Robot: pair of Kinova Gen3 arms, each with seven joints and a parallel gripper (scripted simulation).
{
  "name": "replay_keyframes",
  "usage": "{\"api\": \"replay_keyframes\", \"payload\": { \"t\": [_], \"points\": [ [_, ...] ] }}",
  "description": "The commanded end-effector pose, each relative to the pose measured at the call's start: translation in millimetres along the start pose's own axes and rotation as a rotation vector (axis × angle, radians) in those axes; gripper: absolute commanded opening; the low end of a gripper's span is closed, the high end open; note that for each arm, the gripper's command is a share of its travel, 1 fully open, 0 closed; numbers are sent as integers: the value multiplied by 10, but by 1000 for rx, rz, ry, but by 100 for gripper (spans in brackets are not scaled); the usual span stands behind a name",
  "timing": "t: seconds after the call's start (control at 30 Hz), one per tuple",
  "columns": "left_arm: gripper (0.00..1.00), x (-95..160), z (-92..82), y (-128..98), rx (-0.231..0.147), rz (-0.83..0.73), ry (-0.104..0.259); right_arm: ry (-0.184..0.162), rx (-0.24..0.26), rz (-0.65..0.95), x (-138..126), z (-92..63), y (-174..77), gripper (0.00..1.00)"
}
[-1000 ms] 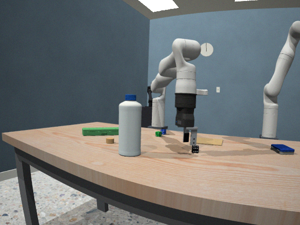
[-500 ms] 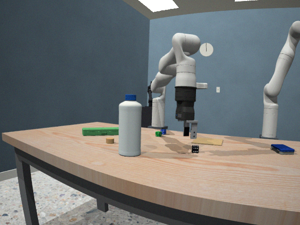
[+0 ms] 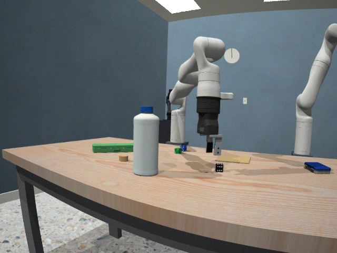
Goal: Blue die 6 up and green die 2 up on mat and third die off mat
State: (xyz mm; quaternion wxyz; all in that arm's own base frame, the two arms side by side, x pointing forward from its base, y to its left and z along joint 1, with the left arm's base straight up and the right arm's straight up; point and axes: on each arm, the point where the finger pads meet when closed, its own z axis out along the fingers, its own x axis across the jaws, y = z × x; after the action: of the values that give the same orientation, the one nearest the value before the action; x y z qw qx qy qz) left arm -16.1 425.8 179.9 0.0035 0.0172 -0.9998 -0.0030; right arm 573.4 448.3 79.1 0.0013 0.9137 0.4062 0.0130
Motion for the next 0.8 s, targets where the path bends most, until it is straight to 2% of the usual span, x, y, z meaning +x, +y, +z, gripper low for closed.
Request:
{"api": "replay_keyframes", "payload": {
  "t": [0.0, 0.33, 0.77],
  "points": [
    [100, -23, -5, -11, 6, 2, -7, 1, -2, 3, 3, -51, -1, 100],
    [100, -23, -5, -11, 6, 2, -7, 1, 0, -7, -12, -87, 13, 100],
    [100, -23, -5, -11, 6, 2, -7, 0, 6, -45, -87, -211, 52, 100]
  ]
}}
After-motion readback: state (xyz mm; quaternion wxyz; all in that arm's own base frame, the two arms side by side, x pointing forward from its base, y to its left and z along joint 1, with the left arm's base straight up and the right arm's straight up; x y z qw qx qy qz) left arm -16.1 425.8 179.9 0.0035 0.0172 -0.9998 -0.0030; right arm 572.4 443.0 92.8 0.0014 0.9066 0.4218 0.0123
